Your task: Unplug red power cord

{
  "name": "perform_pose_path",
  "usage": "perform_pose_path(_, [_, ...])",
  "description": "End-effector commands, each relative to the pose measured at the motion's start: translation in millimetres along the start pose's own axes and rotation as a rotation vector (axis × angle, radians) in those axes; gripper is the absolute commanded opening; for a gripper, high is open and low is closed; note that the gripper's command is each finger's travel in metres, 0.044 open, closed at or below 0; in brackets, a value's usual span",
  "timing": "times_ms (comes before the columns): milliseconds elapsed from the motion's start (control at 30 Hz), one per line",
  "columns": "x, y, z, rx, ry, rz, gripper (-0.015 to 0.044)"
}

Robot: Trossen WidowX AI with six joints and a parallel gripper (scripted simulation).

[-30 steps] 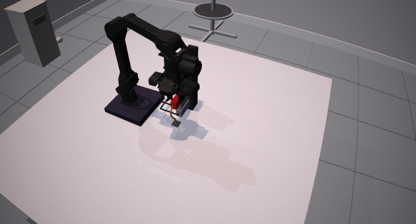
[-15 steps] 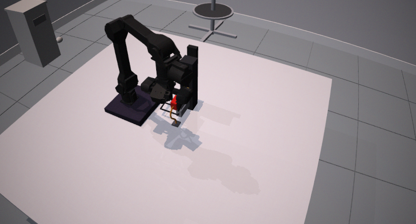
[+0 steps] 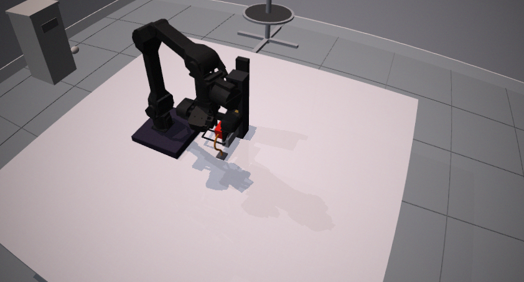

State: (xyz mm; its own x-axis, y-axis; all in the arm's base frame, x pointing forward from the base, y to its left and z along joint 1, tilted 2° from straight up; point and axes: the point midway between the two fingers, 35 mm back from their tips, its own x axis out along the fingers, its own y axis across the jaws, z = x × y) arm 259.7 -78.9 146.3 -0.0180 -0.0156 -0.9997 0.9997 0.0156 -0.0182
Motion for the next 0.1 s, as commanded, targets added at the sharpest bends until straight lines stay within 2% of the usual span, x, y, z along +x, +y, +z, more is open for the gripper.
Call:
perform_pose_path(0, [-0.5,-0.1,0.8,-0.003,-0.003,-0.002,0.0440])
perform_pose_path(67, [-0.5,-0.1,0.8,-0.003,-0.003,-0.002,0.0440])
